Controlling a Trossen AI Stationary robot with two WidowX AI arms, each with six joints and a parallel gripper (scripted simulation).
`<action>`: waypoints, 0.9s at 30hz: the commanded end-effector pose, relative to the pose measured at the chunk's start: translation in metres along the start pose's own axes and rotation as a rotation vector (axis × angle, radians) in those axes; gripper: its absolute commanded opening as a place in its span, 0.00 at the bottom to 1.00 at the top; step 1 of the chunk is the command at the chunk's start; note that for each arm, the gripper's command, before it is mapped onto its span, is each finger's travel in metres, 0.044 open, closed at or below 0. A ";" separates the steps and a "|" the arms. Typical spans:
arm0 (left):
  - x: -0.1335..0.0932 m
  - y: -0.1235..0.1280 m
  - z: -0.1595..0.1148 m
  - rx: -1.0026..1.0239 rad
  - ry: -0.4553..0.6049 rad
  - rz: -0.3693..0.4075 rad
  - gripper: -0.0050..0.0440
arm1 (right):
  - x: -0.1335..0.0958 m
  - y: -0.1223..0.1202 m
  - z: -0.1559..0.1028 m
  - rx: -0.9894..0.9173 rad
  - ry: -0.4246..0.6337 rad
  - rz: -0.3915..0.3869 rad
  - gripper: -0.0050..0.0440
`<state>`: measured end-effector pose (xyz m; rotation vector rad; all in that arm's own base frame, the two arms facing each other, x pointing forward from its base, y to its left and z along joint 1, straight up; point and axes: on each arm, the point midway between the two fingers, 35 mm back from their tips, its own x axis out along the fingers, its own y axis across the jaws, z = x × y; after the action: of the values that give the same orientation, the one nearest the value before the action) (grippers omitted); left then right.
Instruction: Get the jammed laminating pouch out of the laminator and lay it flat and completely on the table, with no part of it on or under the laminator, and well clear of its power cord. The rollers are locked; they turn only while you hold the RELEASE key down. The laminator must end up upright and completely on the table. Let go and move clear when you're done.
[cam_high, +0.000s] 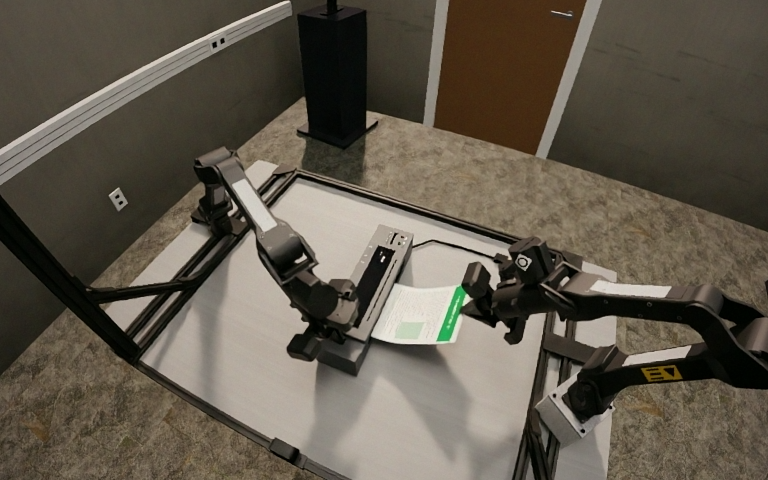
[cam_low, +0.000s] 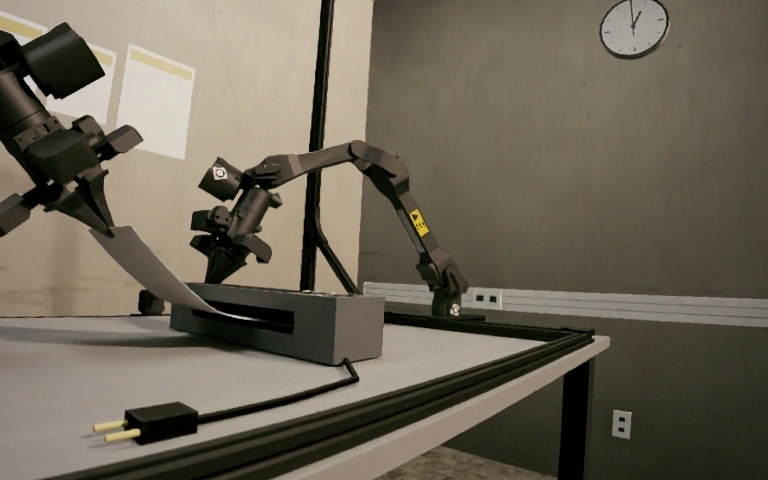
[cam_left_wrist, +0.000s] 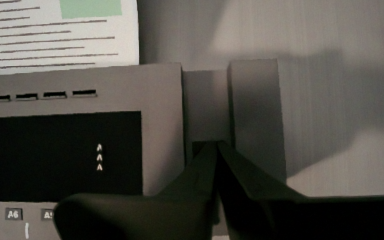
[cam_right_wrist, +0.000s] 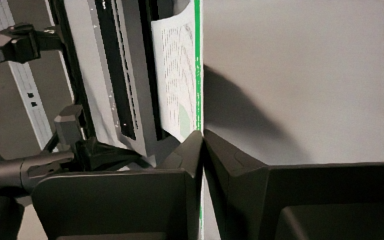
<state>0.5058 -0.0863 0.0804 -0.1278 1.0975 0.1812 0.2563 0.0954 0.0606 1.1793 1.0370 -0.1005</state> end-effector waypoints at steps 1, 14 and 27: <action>0.002 0.002 0.000 -0.001 0.000 -0.001 0.00 | -0.003 0.005 0.001 -0.006 -0.002 0.015 0.00; 0.002 0.002 0.000 -0.001 0.000 -0.001 0.00 | -0.023 0.005 0.001 -0.007 -0.003 0.015 0.00; 0.002 0.002 0.000 -0.001 0.000 -0.001 0.00 | -0.043 0.004 0.001 -0.007 -0.003 0.014 0.00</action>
<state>0.5058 -0.0863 0.0805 -0.1278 1.0975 0.1812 0.2336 0.0797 0.0804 1.1787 1.0471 -0.1103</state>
